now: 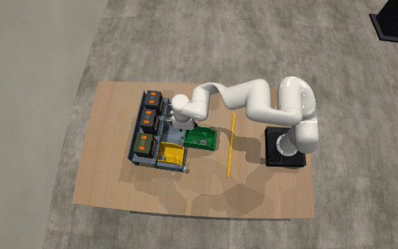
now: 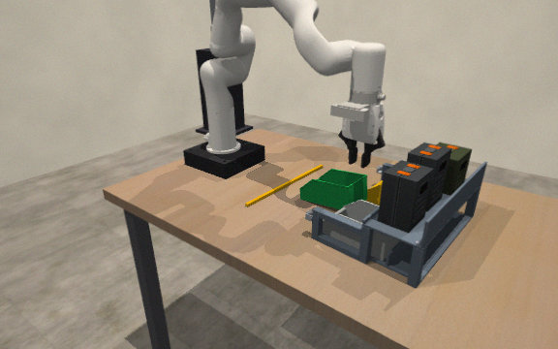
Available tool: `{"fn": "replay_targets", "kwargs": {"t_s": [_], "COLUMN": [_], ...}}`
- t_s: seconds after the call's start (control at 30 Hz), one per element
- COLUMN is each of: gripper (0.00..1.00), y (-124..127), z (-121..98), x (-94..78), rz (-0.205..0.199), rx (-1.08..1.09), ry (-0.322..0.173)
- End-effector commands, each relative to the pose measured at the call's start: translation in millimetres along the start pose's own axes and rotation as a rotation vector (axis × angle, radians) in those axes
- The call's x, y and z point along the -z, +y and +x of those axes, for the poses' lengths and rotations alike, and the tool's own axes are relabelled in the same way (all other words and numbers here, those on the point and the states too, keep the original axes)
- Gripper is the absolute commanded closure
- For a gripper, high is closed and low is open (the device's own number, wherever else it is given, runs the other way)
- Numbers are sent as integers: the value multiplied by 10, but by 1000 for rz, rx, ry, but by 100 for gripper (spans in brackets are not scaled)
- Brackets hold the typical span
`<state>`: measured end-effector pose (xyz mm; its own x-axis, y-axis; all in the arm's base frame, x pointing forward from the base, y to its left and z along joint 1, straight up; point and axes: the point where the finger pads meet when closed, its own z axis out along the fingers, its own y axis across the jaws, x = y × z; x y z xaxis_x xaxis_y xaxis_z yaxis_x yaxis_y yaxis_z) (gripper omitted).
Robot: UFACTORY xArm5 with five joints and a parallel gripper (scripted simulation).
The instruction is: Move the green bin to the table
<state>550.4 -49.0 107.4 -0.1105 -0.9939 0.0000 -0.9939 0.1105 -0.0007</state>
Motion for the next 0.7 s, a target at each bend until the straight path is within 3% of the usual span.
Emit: {"fn": "replay_targets", "kwargs": {"t_s": [0.0, 0.67], "gripper": [66, 66], "y": [-22, -22], "z": [-1, -1], "x": [26, -39], "rz": [5, 6], "rx": [0, 0], "ry": [6, 6]}}
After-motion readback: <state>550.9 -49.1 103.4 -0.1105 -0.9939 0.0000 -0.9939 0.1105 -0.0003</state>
